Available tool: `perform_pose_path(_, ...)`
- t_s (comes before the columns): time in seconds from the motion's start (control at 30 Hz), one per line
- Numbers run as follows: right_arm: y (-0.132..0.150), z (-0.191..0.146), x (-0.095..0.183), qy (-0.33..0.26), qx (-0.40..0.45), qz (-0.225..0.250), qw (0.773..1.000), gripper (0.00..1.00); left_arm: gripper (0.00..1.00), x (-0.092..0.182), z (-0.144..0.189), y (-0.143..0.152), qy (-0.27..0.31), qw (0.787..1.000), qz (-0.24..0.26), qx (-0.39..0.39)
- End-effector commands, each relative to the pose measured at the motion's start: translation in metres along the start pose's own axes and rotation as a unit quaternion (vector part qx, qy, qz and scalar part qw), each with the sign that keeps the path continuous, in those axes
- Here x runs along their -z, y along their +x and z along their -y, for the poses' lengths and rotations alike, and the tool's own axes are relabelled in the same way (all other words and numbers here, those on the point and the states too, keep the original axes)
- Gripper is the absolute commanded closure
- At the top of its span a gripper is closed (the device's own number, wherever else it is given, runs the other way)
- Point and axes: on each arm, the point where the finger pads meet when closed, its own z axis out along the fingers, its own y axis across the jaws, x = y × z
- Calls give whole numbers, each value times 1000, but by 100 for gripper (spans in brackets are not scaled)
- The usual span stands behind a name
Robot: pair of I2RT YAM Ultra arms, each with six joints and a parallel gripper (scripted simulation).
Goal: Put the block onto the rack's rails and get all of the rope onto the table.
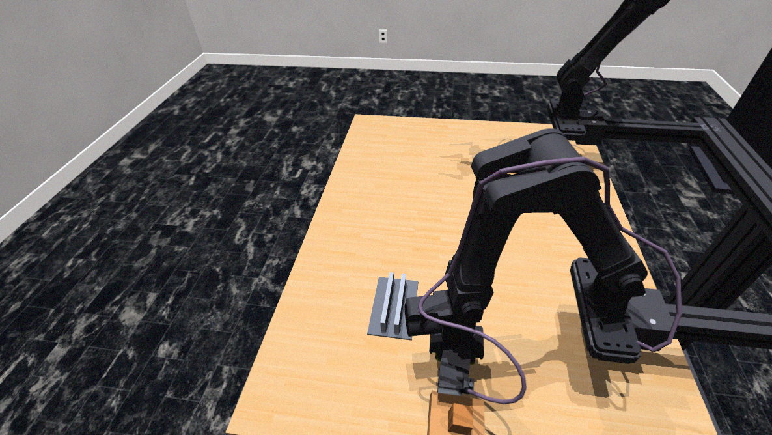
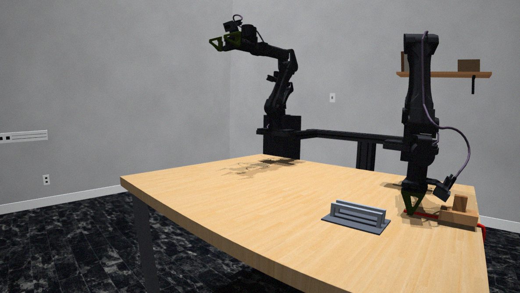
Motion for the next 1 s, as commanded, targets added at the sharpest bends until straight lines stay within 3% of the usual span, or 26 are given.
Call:
perform_pose_path(0.0,-41,-5,13,-9,3,51,999,0,69,-6,11,-3,13,1000,10,-3)
perform_pose_path(0.27,-41,-5,13,-9,3,51,999,0,69,-13,-14,5,-15,1000,3,-4)
perform_pose_path(0.43,-41,-5,13,-9,3,51,999,0,69,-12,-5,3,-6,1000,5,-4)
perform_pose_path(0.47,-41,-5,13,-9,3,51,999,0,91,-11,-3,2,-4,1000,6,-4)
perform_pose_path(0.97,-41,-5,13,-9,3,51,999,0,91,-11,-4,2,-5,1000,5,-4)
